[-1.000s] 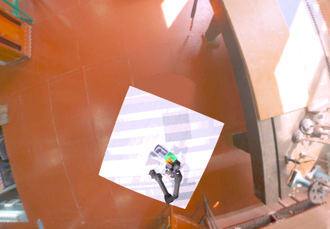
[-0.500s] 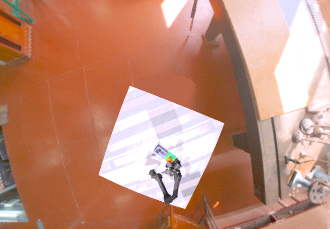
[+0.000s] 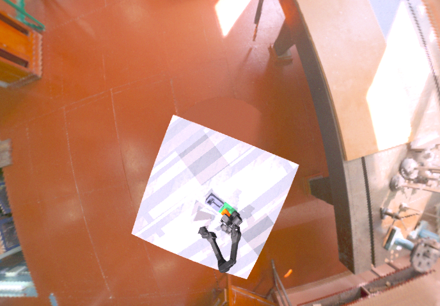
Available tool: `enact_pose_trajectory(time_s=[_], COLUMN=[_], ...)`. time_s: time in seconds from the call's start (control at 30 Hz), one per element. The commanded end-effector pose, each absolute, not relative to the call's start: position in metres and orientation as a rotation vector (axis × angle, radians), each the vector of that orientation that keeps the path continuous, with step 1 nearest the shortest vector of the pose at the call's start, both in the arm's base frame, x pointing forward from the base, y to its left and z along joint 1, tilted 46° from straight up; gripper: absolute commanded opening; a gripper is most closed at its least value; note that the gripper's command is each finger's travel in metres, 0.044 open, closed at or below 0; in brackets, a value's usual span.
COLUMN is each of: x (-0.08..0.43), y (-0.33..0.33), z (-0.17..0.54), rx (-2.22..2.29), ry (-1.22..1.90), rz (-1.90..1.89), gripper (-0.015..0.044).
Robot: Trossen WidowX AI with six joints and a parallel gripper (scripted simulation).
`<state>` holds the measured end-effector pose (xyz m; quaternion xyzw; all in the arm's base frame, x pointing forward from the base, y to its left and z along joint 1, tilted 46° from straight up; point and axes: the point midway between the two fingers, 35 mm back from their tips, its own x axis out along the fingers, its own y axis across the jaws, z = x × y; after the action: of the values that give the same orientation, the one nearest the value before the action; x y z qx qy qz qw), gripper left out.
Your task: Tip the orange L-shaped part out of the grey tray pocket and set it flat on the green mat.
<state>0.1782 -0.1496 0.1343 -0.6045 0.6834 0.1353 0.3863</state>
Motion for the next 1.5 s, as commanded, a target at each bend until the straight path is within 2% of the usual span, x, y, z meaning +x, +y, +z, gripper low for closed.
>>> enact_pose_trajectory(time_s=[0.0,1.17,1.47], x=[0.176,0.176,0.176], y=[-0.153,-0.167,-0.167], z=[0.127,0.116,0.116], rx=[-1.537,-1.537,-1.537], ry=[1.747,1.748,1.748], rz=[0.361,0.347,0.347], gripper=[0.0000,0.0000,0.0236])
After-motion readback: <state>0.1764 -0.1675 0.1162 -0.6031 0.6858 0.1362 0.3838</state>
